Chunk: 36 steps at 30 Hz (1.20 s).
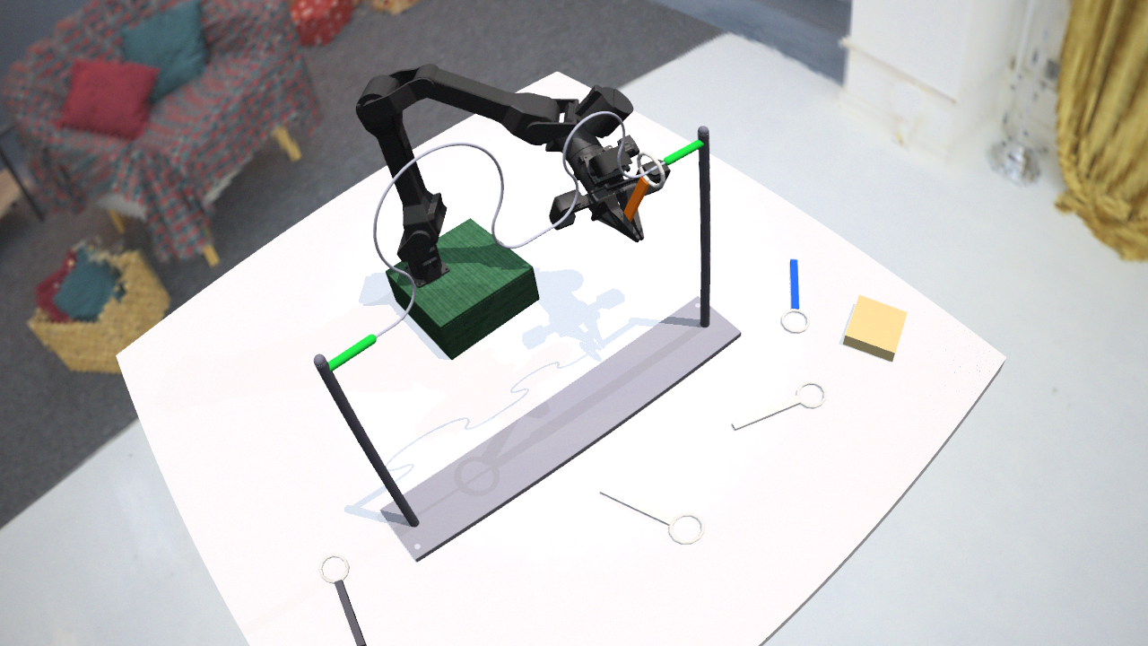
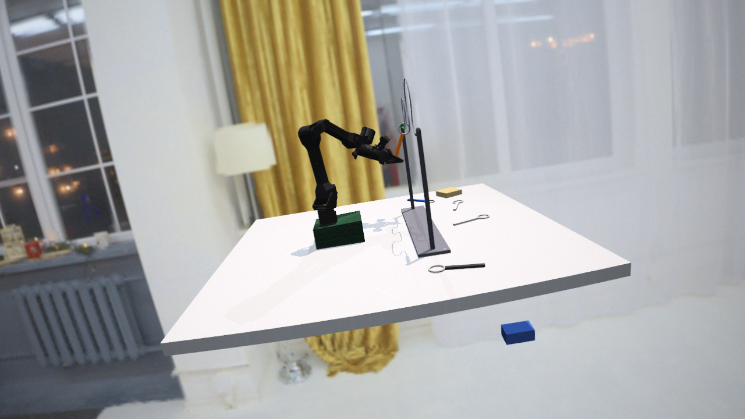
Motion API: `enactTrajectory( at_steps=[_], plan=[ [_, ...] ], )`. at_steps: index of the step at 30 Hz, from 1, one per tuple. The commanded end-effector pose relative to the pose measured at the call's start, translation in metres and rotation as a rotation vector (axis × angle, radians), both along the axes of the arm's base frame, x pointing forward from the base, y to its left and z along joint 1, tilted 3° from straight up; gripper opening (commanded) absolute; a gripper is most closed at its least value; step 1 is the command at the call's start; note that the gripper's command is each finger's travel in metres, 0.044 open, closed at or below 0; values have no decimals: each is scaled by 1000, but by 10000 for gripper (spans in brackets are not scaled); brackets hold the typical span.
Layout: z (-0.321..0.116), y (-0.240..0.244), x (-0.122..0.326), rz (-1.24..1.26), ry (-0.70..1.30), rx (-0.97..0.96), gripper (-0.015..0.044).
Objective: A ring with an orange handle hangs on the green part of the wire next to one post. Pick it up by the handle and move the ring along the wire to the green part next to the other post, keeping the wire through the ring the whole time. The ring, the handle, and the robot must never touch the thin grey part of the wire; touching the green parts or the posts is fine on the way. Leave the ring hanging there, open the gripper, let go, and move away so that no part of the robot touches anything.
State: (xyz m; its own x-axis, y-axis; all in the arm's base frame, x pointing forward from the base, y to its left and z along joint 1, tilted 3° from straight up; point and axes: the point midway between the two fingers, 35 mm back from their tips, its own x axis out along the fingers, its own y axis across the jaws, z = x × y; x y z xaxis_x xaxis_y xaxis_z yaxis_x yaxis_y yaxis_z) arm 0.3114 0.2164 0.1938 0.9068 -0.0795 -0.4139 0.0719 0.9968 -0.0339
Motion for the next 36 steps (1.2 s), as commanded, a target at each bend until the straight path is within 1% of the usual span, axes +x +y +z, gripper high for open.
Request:
enactTrajectory(
  at_steps=[1, 36],
  plan=[
    [0, 7, 0, 1, 3, 16, -150],
    [2, 44, -1, 2, 0, 34, -150]
  ],
)
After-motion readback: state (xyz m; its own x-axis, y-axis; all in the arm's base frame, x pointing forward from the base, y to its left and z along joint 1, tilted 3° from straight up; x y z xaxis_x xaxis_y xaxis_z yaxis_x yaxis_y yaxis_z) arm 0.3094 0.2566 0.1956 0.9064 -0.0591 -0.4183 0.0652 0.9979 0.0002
